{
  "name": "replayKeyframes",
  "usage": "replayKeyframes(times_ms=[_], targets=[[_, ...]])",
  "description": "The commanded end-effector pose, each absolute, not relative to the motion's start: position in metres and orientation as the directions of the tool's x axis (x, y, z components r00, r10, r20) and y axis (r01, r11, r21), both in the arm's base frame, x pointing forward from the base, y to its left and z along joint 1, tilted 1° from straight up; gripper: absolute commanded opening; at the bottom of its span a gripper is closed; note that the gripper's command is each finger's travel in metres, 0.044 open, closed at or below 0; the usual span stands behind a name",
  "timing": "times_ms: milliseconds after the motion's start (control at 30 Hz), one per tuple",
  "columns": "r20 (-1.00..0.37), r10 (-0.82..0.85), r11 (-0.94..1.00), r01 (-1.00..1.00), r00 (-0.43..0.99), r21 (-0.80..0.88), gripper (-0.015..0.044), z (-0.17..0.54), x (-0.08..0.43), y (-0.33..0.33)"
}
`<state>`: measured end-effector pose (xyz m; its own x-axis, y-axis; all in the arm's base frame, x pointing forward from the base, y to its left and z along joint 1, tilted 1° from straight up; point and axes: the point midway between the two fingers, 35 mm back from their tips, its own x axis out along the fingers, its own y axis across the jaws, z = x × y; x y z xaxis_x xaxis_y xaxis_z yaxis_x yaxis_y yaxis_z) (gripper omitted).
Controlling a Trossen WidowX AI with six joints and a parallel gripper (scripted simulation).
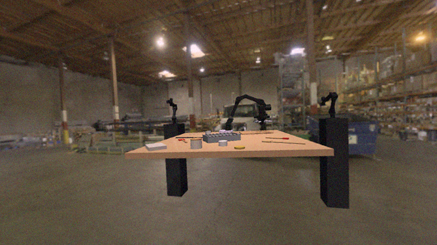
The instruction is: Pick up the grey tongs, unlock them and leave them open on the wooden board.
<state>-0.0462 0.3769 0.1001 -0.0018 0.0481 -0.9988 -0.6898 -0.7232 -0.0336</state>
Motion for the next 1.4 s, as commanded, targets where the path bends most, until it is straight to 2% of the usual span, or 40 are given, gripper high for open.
replayKeyframes(times_ms=[0, 333, 667, 1000, 1367], targets=[[-0.999, 0.053, -0.827, -0.56, 0.0, -0.043, -0.015, 0.102, -0.058, 0.377], [-0.999, 0.053, -0.986, -0.161, -0.005, -0.051, -0.015, 0.101, -0.091, 0.373], [-0.999, 0.052, -0.962, 0.268, -0.008, -0.052, -0.015, 0.101, -0.124, 0.367], [-0.999, 0.05, -0.761, 0.647, -0.011, -0.045, -0.015, 0.101, -0.156, 0.357], [-0.999, 0.047, -0.38, 0.924, -0.015, -0.032, -0.015, 0.1, -0.19, 0.344]])
